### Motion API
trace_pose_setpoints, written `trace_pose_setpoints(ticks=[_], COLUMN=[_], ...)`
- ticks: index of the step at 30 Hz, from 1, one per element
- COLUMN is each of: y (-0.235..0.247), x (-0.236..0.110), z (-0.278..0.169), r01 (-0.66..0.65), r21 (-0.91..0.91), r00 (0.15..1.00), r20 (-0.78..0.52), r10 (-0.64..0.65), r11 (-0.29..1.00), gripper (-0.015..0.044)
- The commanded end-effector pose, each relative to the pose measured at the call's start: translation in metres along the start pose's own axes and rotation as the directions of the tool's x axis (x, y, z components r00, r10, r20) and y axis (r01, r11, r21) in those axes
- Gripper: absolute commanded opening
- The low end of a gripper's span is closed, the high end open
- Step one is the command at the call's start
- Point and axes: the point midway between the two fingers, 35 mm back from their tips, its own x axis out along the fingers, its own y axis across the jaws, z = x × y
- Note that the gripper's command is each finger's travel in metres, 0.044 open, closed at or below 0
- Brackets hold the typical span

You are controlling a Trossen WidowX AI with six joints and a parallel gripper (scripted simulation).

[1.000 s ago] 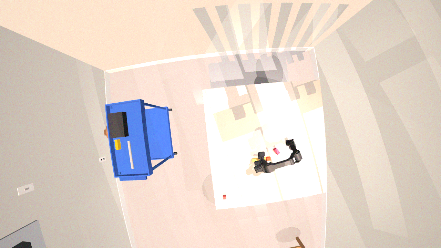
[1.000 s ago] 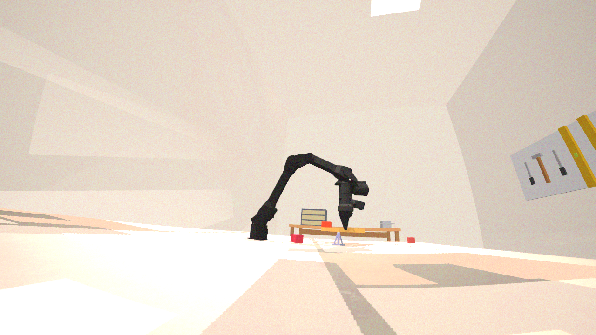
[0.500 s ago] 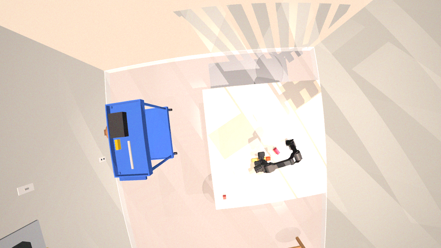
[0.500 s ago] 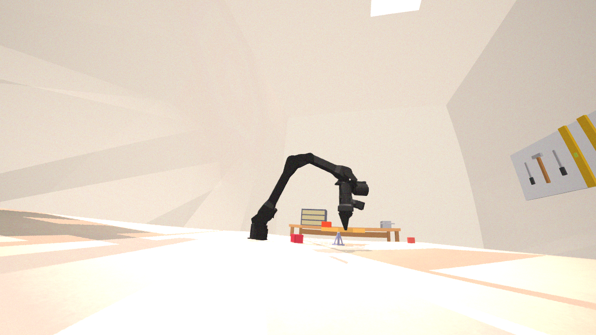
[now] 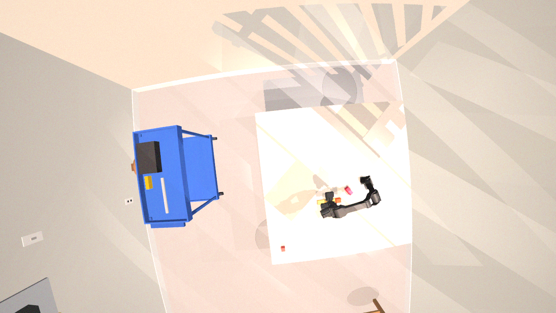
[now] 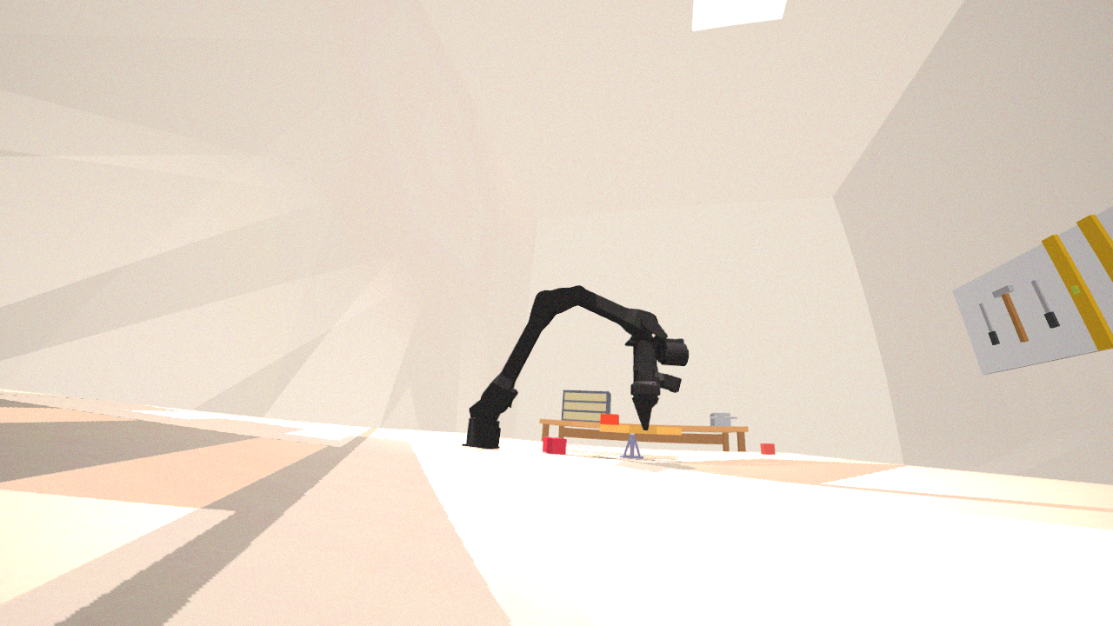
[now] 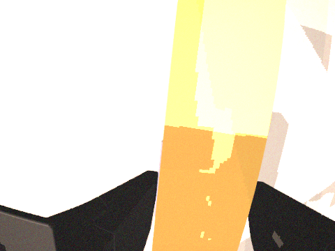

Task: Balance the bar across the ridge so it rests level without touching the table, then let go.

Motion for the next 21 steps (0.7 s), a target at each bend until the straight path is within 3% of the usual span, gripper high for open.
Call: trace_pose_setpoints(ticks=[1,12,21], y=[0.0,0.0,0.0], x=[0.0,0.0,0.0], z=[0.0,0.0,0.0], r01=[0.0,0.0,0.0], r21=[0.0,0.0,0.0], r00=[1.0,1.0,1.0], r20=[0.0,0.0,0.0], r10=[0.0,0.0,0.0], r11=[1.0,1.0,1.0], gripper=[0.0185,0.0185,0.0421])
